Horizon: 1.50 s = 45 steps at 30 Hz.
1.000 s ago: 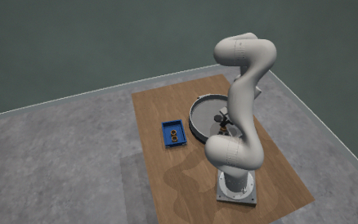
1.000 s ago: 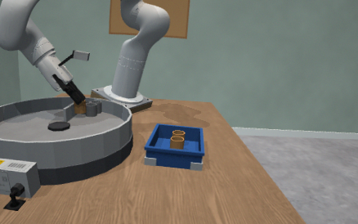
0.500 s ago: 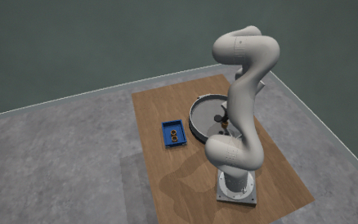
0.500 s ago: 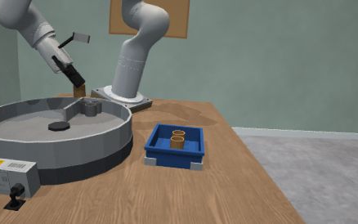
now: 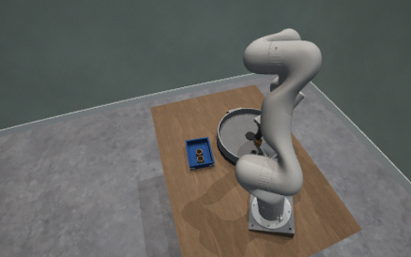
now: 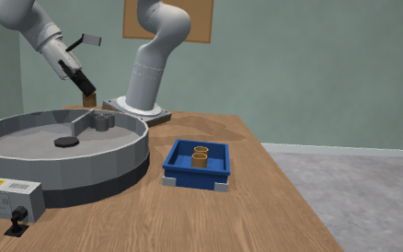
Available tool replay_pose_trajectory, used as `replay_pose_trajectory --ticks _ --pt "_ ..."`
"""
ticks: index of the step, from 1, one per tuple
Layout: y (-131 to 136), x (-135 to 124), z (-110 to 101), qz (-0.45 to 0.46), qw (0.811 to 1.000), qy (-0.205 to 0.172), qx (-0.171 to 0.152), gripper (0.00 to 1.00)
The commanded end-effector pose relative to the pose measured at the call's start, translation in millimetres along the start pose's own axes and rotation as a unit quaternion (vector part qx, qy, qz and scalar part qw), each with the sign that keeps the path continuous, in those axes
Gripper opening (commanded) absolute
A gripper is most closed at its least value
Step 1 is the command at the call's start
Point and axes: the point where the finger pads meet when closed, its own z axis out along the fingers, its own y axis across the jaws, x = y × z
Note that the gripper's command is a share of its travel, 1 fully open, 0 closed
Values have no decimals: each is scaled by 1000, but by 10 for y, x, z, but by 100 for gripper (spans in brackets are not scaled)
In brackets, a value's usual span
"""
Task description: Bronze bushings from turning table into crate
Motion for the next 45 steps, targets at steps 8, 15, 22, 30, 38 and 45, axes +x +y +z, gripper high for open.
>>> replay_pose_trajectory --ticks 8,15,22,30,38,45 --pt "46 39 26 0 1000 -1 0 0" --pt "261 248 201 0 1000 -1 0 0" --pt "654 627 518 0 1000 -1 0 0" --pt "1019 980 813 0 1000 -1 0 0" --pt "1467 1413 1176 0 1000 -1 0 0" --pt "1770 1706 1421 0 1000 -1 0 0"
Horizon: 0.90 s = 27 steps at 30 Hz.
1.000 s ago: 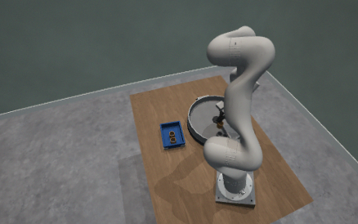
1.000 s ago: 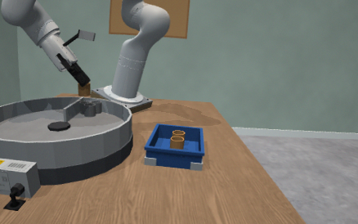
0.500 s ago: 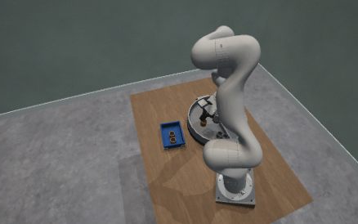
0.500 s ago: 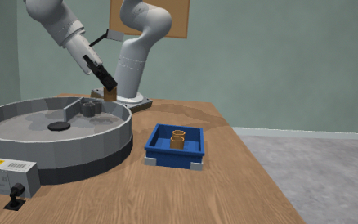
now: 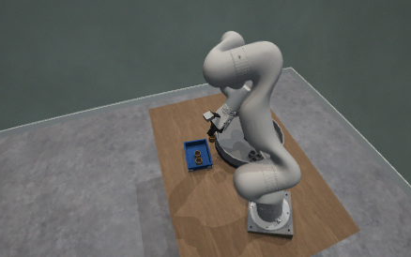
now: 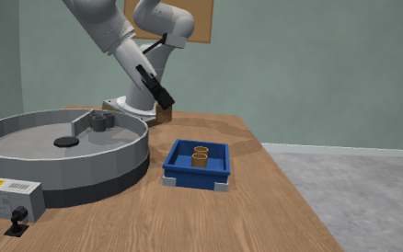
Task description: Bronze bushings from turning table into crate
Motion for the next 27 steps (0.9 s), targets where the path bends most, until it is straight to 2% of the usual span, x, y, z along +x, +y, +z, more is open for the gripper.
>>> replay_pose_trajectory --ticks 1,10,27 --pt "264 226 197 -1 1000 -1 0 0" --pt "590 541 461 -1 1000 -1 0 0" --pt "625 575 490 -1 1000 -1 0 0"
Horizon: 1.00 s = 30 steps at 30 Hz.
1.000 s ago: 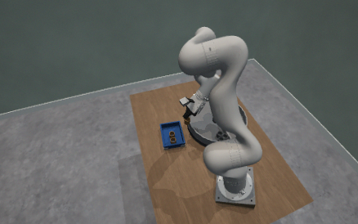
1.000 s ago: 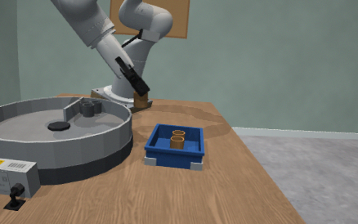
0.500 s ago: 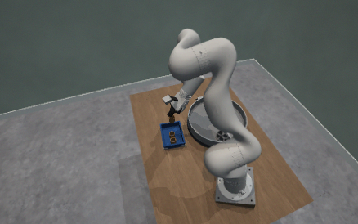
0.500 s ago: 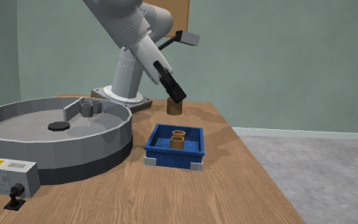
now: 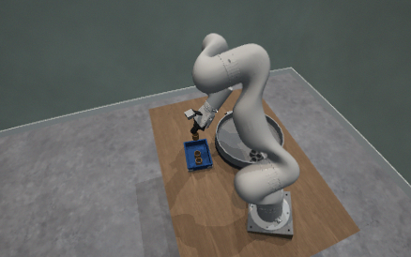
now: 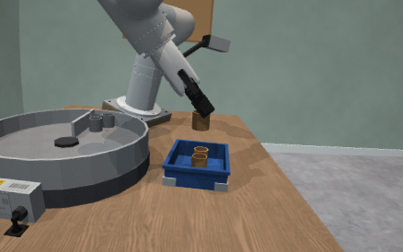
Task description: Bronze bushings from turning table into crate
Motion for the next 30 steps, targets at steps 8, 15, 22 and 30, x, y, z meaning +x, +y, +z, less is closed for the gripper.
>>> replay_pose_trajectory --ticks 8,15,22,30 --pt "8 -30 38 -1 1000 0 -1 0" --pt "10 -254 310 -1 1000 0 -1 0" --pt "12 -414 503 -1 1000 0 -1 0" --pt "12 -466 567 -1 1000 0 -1 0"
